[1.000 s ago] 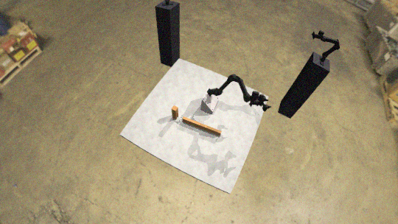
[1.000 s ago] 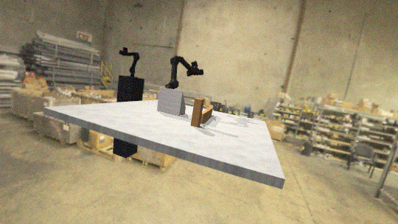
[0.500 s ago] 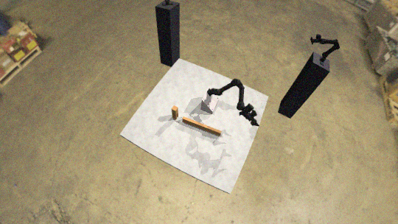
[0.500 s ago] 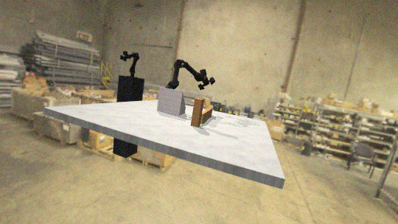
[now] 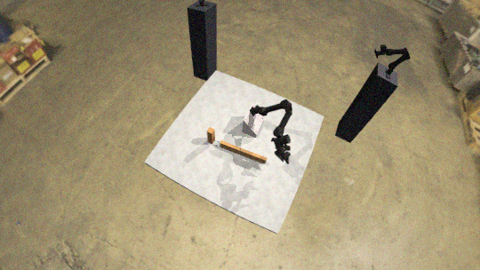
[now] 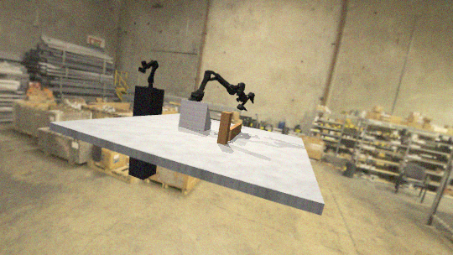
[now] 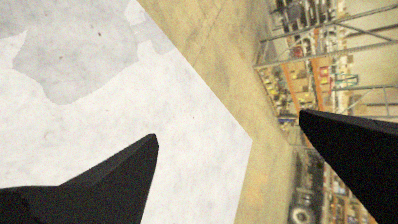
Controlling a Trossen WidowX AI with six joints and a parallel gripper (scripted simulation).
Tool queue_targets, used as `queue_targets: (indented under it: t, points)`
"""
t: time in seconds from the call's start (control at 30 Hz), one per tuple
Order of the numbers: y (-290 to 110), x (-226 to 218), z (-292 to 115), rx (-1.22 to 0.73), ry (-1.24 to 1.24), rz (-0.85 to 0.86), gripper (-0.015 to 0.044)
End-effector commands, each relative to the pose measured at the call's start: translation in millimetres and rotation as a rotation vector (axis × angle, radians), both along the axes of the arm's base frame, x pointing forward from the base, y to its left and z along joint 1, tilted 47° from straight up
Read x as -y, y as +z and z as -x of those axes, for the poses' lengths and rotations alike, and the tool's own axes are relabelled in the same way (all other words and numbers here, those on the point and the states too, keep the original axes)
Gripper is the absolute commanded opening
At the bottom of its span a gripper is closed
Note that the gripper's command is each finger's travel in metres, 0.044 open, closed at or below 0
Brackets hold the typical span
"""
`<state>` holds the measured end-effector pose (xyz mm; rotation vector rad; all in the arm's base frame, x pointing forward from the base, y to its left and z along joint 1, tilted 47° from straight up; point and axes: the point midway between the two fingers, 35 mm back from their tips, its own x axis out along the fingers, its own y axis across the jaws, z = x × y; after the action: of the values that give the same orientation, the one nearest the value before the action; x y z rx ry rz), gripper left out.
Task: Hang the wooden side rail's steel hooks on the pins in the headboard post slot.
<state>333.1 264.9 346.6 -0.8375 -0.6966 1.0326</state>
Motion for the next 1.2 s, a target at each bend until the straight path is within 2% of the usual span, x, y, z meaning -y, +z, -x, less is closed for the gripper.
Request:
queue_targets:
  t: [0.0,0.27,0.53,0.83,1.17]
  points:
    - [-54.7,29.9,-39.5,0.039,-0.115,0.144,0.0440]
    - [-154.7,106.7,-87.6,0.079,-0.272,0.413,0.0440]
    - [-251.5,193.2,-95.5,0.073,-0.345,0.670,0.0440]
    - [-353.0,277.7,-56.6,0.102,-0.288,0.949,0.0440]
    - [-435.3,331.0,22.4,0.135,-0.135,1.116,0.0440]
